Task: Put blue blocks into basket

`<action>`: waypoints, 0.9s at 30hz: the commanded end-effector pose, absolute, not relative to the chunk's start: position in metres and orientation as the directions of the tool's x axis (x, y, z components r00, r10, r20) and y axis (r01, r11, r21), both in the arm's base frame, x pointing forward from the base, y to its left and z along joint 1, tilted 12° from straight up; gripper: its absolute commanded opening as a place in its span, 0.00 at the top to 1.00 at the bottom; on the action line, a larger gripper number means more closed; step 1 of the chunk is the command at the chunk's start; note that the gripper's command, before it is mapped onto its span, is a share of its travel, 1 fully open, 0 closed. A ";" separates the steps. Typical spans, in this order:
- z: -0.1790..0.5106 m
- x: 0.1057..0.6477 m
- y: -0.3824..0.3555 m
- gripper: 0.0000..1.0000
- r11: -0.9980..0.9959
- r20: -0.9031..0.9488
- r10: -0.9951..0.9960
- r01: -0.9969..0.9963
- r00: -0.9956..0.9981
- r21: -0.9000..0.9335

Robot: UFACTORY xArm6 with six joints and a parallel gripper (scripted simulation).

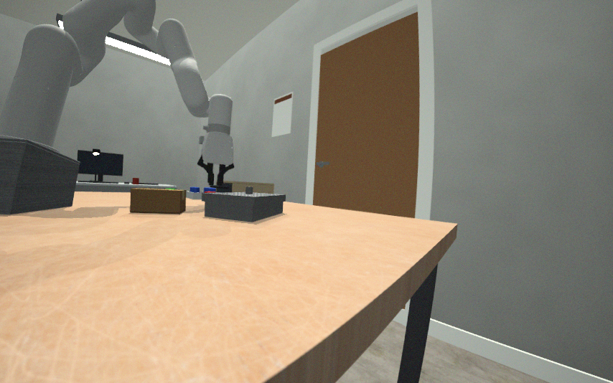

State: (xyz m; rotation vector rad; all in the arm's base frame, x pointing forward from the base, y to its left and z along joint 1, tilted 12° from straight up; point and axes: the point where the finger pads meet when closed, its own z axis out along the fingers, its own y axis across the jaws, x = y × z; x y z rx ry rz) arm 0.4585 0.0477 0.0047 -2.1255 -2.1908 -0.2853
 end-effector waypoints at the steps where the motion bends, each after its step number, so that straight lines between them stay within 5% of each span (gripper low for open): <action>1: 0.015 0.459 0.046 0.76 0.022 0.183 0.982 0.996 -0.037 0.083; 27: 0.094 0.453 0.031 0.76 0.022 0.183 0.982 0.996 -0.037 0.083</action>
